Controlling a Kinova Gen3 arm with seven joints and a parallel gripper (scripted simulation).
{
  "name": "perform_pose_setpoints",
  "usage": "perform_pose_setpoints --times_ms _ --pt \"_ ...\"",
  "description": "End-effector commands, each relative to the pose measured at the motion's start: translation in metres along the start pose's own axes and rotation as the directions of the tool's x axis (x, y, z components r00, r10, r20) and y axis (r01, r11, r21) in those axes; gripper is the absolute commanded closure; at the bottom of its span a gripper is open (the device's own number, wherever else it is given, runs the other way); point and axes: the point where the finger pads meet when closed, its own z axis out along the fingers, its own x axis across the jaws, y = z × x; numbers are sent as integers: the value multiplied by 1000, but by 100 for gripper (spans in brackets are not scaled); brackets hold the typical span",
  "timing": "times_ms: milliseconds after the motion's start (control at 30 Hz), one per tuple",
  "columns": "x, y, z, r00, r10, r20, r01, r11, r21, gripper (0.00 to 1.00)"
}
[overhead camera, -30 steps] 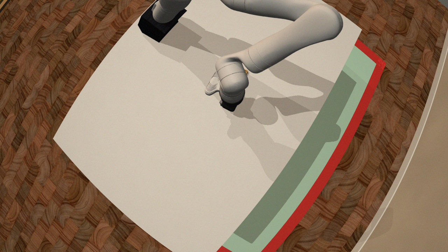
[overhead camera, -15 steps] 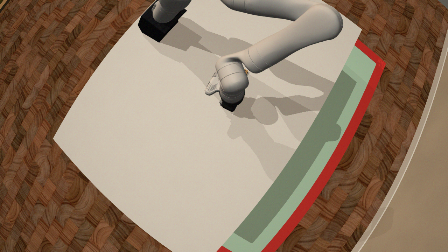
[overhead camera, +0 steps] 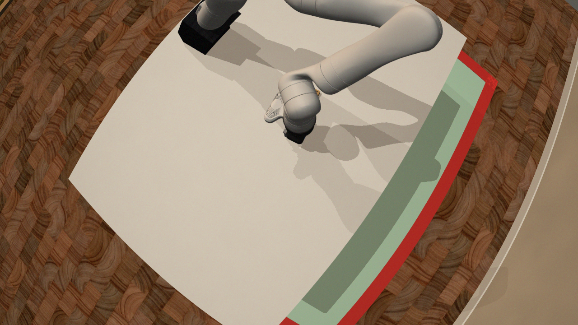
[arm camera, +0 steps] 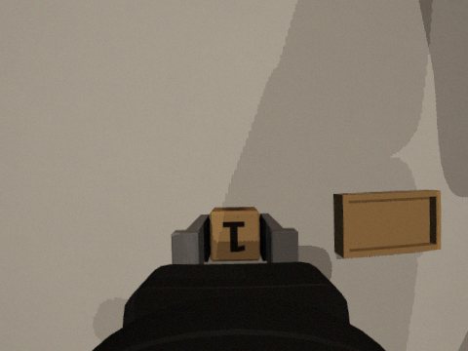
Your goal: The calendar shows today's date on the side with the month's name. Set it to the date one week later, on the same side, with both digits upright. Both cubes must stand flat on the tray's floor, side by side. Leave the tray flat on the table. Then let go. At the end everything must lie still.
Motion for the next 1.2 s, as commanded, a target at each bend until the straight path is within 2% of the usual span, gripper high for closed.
perform_pose_setpoints --times_ms 0,1033,1067,1133,1167 --pt "0 0 0 1000 0 0 0 1000 -1 43" --pt "0 0 0 1000 0 0 0 1000 -1 43" --pt "0 0 0 1000 0 0 0 1000 -1 37" --pt "0 0 0 1000 0 0 0 1000 -1 37" --pt "0 0 0 1000 0 0 0 1000 -1 31"
